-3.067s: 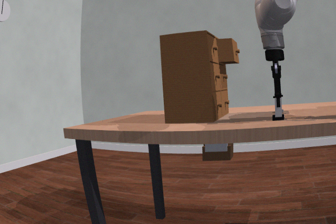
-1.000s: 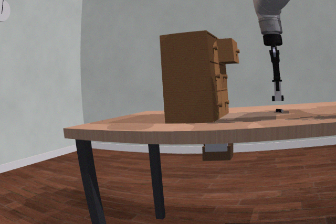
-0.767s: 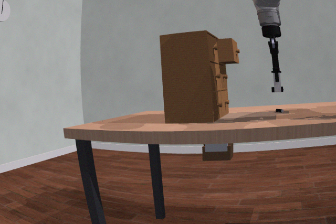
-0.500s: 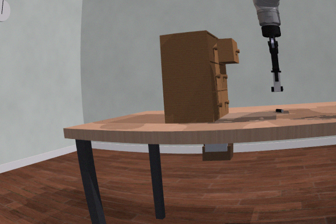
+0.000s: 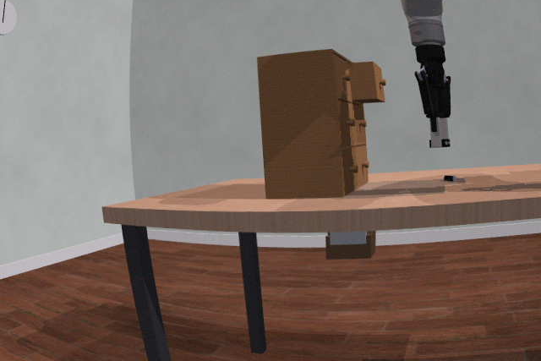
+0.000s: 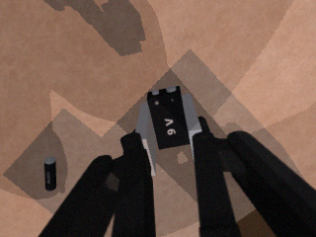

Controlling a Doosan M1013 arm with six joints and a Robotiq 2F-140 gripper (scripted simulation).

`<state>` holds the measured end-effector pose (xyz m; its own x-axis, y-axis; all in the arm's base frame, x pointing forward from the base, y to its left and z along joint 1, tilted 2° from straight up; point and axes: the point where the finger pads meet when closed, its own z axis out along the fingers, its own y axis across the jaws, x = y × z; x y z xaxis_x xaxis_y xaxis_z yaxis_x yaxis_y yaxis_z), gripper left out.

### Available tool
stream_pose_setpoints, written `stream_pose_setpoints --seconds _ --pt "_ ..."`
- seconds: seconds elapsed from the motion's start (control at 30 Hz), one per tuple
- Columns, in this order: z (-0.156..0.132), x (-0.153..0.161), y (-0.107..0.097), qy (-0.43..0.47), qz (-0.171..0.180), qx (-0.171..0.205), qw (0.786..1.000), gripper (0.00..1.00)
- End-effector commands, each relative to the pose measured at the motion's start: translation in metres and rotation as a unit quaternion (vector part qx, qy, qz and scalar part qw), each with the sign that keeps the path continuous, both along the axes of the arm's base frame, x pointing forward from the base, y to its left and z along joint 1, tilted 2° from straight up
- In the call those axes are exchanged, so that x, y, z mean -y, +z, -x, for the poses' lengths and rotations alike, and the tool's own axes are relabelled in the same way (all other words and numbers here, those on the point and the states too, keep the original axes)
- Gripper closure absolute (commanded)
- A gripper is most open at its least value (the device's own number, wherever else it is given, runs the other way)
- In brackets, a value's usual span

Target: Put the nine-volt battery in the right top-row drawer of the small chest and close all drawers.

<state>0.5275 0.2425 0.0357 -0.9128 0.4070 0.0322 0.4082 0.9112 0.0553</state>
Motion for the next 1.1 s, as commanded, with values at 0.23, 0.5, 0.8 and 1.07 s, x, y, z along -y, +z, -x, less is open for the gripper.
stream_pose_setpoints --seconds 0.23,0.5,0.8,1.07 --pt "-0.025 0.050 -0.002 -0.301 0.007 -0.015 0.953 0.86" --pt "-0.038 0.084 -0.003 -0.489 0.003 -0.026 0.872 0.86" --pt "-0.049 0.117 -0.005 -0.666 0.001 -0.038 0.745 0.86" --pt "-0.059 0.155 -0.006 -0.803 -0.003 -0.049 0.594 0.86"
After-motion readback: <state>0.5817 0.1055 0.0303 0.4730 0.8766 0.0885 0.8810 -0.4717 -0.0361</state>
